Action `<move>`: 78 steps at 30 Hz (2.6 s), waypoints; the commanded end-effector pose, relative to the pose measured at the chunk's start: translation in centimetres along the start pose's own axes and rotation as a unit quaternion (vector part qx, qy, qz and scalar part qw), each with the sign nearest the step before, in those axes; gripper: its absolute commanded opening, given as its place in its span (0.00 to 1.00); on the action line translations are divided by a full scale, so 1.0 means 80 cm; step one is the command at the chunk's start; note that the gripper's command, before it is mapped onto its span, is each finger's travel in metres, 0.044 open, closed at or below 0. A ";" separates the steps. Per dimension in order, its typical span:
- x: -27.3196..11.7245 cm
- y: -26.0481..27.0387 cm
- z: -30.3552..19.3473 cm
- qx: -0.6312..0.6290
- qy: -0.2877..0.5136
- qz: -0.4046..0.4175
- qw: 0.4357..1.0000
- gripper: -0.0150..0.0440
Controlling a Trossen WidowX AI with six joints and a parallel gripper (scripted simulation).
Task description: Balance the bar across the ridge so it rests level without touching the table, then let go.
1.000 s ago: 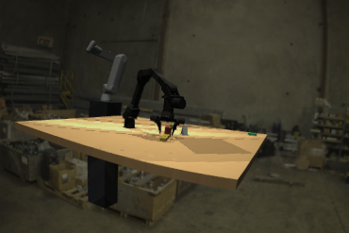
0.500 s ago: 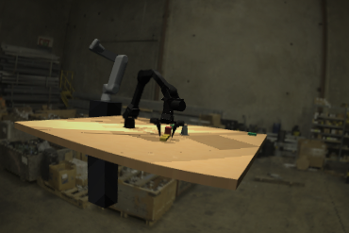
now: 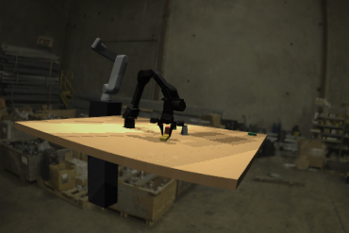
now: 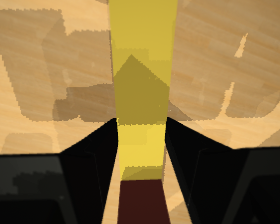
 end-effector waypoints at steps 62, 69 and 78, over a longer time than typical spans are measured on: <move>-0.141 0.033 -0.032 -0.045 -0.002 0.000 0.999 0.25; -0.141 0.054 -0.057 -0.080 -0.001 0.000 0.997 0.25; -0.141 0.080 -0.092 -0.125 0.000 0.002 0.992 0.25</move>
Point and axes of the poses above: the point midway between the two fingers, 35 mm back from their tips, its own x axis out along the fingers, its own y axis across the jaws, z = x × y, the point moved 9 cm from there along -x, back along the fingers, and after that the axes turned 6 degrees about -x, right-handed, at the moved point
